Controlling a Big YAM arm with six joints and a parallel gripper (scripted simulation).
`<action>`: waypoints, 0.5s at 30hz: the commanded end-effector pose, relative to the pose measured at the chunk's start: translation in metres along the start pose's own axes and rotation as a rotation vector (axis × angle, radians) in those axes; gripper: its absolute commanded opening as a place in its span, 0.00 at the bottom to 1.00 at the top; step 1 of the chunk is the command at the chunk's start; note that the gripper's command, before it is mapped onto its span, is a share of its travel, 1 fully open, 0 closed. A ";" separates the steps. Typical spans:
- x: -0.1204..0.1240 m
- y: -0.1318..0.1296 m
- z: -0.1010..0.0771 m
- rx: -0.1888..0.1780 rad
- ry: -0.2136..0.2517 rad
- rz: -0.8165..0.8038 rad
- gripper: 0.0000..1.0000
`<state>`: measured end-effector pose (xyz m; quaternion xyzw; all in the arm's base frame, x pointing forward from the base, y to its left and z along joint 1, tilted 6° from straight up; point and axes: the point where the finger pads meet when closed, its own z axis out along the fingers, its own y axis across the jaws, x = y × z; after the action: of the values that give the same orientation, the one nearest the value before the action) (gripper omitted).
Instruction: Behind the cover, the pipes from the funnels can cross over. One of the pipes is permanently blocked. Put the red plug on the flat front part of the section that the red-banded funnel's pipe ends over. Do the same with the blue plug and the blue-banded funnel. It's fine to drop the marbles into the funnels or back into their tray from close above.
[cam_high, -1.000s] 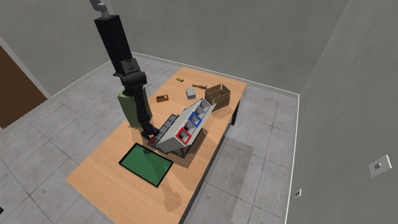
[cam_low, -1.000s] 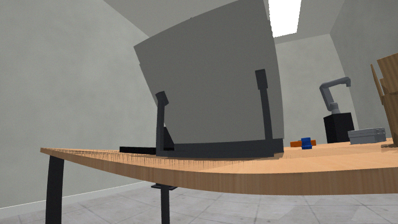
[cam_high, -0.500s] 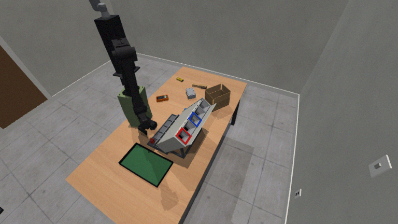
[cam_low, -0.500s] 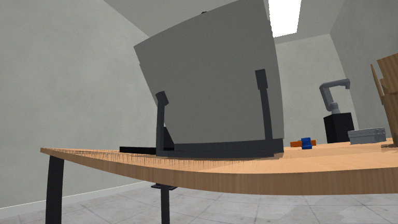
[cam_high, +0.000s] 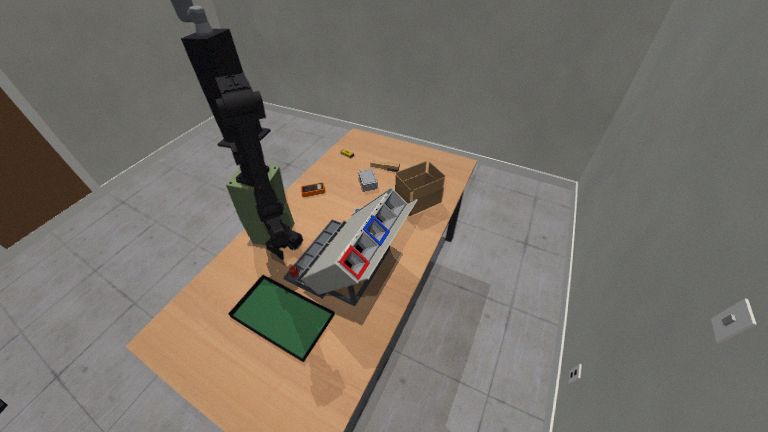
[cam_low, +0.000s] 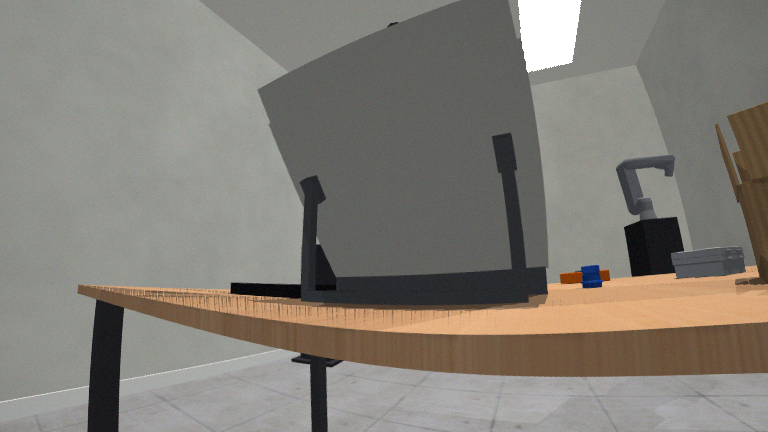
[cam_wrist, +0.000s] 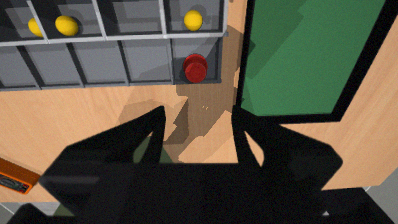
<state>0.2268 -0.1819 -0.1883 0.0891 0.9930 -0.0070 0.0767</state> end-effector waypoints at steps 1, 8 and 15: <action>0.002 -0.001 0.003 -0.011 0.014 -0.002 0.59; 0.002 -0.001 0.002 -0.026 0.035 -0.010 0.59; -0.003 -0.002 0.000 -0.016 0.025 -0.010 0.87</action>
<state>0.2273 -0.1823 -0.1893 0.0827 0.9948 0.0057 0.0589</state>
